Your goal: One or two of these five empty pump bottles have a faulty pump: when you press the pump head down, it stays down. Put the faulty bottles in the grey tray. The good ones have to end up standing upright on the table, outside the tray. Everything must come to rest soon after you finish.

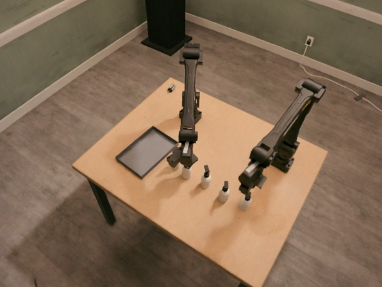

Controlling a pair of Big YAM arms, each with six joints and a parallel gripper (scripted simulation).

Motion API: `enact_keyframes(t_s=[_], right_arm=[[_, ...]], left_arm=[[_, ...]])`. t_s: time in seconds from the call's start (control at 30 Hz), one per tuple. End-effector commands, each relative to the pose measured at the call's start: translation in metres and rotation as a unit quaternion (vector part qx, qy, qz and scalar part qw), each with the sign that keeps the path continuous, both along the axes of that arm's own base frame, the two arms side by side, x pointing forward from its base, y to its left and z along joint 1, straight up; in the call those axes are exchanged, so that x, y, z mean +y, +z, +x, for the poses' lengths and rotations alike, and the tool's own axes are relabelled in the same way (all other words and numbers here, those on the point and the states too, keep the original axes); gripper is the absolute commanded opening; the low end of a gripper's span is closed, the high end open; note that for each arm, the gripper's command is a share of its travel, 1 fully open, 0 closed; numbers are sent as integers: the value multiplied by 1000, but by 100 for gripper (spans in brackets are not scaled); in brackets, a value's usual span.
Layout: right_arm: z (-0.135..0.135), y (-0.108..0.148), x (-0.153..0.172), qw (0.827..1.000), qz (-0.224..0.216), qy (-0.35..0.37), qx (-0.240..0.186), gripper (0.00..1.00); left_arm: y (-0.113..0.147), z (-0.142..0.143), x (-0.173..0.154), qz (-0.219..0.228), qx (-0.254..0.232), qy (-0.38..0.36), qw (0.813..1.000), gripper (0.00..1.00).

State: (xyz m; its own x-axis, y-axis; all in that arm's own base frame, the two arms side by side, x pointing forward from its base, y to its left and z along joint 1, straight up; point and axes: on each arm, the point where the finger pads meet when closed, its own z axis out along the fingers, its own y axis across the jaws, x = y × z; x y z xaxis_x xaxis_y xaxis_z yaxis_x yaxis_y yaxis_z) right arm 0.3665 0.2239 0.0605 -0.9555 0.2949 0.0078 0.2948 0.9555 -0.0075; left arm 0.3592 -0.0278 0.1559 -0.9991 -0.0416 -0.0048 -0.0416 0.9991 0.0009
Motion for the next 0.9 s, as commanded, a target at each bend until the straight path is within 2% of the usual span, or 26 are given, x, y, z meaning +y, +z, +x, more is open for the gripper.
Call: enact_keyframes(t_s=[0.0,0.13,0.37,0.4,0.43,0.47,0.57,0.77,0.87], right_arm=[[6,11,8,1000,11,1,-20,34],[5,5,7,1000,7,1,-14,28],[6,9,4,1000,10,0,-18,21],[6,9,4,1000,10,0,-18,10],[6,9,4,1000,10,0,-18,21],[13,22,8,1000,16,0,-27,22],[10,35,7,1000,13,0,-23,22],[8,79,5,1000,13,0,-23,22],[8,83,5,1000,13,0,-23,22]], left_arm=[[3,3,0,-1,-4,1,1000,0],[3,3,0,-1,-4,1,1000,0],[3,3,0,-1,-4,1,1000,0],[3,3,0,-1,-4,1,1000,0],[3,3,0,-1,-4,1,1000,0],[3,3,0,-1,-4,1,1000,0],[3,3,0,-1,-4,1,1000,0],[3,3,0,-1,-4,1,1000,0],[3,3,0,-1,-4,1,1000,0]])
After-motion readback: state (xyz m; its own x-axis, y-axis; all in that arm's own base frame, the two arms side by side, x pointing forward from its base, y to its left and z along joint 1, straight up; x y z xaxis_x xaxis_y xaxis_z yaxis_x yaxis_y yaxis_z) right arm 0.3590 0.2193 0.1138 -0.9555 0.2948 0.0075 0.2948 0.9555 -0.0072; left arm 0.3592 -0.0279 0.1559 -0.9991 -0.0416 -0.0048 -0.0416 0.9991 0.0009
